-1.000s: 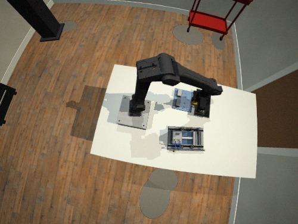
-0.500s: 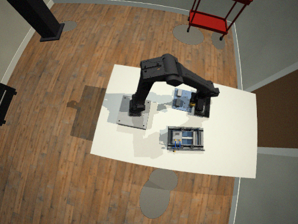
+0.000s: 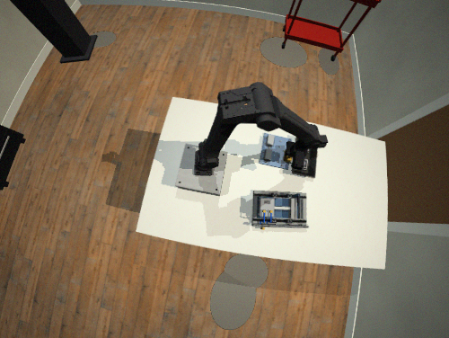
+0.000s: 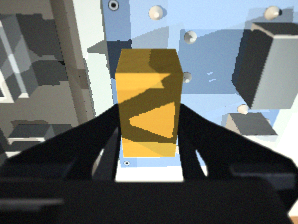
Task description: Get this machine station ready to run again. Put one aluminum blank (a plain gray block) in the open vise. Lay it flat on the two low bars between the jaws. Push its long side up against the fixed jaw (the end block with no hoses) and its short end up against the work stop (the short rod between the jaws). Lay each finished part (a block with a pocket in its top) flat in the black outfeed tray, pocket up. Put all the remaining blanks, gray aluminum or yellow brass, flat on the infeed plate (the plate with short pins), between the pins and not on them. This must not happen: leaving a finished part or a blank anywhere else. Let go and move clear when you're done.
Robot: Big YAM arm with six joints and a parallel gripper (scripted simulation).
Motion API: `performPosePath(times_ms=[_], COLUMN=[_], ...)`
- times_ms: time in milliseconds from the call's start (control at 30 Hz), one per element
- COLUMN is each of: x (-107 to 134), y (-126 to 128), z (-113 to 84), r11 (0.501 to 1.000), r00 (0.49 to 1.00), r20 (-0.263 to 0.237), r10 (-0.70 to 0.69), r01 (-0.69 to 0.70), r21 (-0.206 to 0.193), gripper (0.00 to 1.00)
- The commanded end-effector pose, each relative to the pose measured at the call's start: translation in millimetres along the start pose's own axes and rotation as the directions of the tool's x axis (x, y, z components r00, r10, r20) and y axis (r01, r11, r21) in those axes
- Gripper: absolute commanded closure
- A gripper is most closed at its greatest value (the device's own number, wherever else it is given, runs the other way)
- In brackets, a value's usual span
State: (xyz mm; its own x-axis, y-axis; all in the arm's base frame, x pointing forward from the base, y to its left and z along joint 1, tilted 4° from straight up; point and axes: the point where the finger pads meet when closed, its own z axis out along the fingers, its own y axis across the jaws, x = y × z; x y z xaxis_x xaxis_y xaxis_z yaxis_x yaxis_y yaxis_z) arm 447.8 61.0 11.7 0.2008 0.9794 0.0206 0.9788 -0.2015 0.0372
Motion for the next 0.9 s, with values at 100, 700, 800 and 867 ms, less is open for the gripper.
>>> performPosePath(times_ms=[100, 700, 800, 867], x=[9, 15, 15, 15], y=[12, 29, 29, 29], z=[0.1, -7.5, -7.6, -7.7], r11=[0.999, 0.996, 0.996, 0.996], r00=[1.0, 1.0, 0.999, 0.999], r20=[-0.014, -0.031, -0.032, -0.032], r10=[0.004, 0.003, 0.003, 0.002], r01=[-0.005, -0.005, -0.005, -0.005], r21=[-0.043, -0.089, -0.09, -0.09], gripper=[1.0, 1.0, 1.0, 1.0])
